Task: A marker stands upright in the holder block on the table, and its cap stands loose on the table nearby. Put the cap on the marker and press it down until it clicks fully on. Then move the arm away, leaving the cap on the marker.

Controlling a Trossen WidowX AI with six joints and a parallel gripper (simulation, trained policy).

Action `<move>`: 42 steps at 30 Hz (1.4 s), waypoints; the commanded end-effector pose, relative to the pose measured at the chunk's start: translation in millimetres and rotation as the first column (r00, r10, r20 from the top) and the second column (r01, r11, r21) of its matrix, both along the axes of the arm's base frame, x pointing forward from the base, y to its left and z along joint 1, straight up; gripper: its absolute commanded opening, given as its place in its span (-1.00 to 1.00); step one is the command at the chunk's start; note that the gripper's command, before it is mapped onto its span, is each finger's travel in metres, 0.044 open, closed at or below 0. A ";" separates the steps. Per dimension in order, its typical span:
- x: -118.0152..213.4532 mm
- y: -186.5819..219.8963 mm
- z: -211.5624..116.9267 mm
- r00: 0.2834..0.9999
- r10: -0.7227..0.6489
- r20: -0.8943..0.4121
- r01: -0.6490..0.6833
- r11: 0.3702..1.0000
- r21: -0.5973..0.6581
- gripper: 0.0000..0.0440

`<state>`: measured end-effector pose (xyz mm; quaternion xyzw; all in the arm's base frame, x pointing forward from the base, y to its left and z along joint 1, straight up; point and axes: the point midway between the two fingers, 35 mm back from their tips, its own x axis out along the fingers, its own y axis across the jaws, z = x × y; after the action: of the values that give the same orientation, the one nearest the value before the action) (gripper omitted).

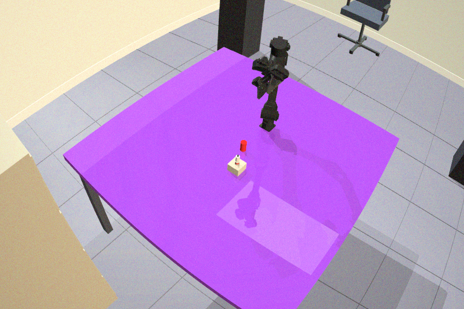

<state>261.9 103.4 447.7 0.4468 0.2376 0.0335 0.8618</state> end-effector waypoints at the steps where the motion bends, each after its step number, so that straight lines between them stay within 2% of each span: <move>1: 2.7 -0.4 -11.4 0.999 -0.010 -0.046 0.010 1.000 -0.002 0.51; 21: 4.7 -12.0 -63.5 0.961 -0.088 -0.263 0.085 0.996 -0.024 0.51; 42: 4.3 -28.2 -111.5 0.867 -0.183 -0.464 0.175 0.983 -0.061 0.51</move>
<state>264.4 76.3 344.4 0.4546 0.3850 -0.1436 0.7903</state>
